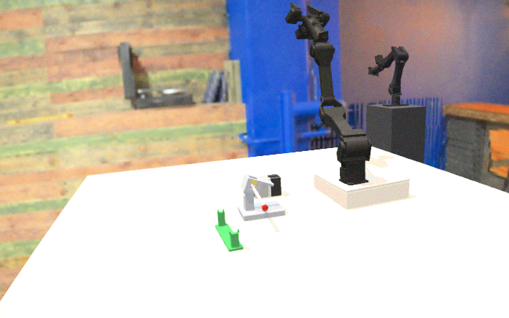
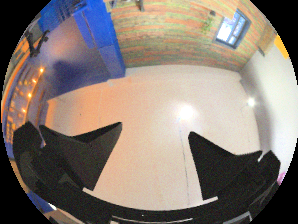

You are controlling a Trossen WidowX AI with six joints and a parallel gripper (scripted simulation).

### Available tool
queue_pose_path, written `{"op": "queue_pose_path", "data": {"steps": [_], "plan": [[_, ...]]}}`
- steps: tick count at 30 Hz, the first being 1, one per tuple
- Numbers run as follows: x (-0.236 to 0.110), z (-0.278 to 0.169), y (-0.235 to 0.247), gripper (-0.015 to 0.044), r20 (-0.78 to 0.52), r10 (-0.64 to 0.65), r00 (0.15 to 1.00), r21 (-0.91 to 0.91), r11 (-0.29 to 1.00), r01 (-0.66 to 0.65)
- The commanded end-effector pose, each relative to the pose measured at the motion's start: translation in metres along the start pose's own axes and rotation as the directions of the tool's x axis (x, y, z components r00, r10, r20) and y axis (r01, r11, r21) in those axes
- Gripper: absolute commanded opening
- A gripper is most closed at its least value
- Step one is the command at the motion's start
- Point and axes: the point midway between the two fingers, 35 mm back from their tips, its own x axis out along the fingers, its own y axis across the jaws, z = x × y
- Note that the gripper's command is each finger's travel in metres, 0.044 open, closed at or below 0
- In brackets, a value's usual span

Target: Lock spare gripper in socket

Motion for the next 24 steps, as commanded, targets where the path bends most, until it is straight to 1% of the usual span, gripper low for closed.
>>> {"op": "queue_pose_path", "data": {"steps": [1, 2, 4, 7, 13, 18, 24], "plan": [[0.000, -0.003, -0.001, 0.0374, -0.005, -0.002, 1.000, -0.004, 1.000, 0.002], [0.000, -0.012, -0.002, 0.0348, -0.022, -0.007, 1.000, -0.018, 1.000, 0.007], [-0.001, -0.044, -0.009, 0.0300, -0.080, -0.030, 0.996, -0.069, 0.997, 0.025], [-0.005, -0.093, -0.023, 0.0300, -0.167, -0.072, 0.983, -0.152, 0.987, 0.046], [-0.018, -0.165, -0.051, 0.0300, -0.303, -0.150, 0.941, -0.316, 0.948, 0.049], [-0.034, -0.218, -0.078, 0.0300, -0.406, -0.225, 0.886, -0.460, 0.888, 0.015], [-0.059, -0.275, -0.117, 0.0300, -0.505, -0.328, 0.798, -0.607, 0.793, -0.058]]}}
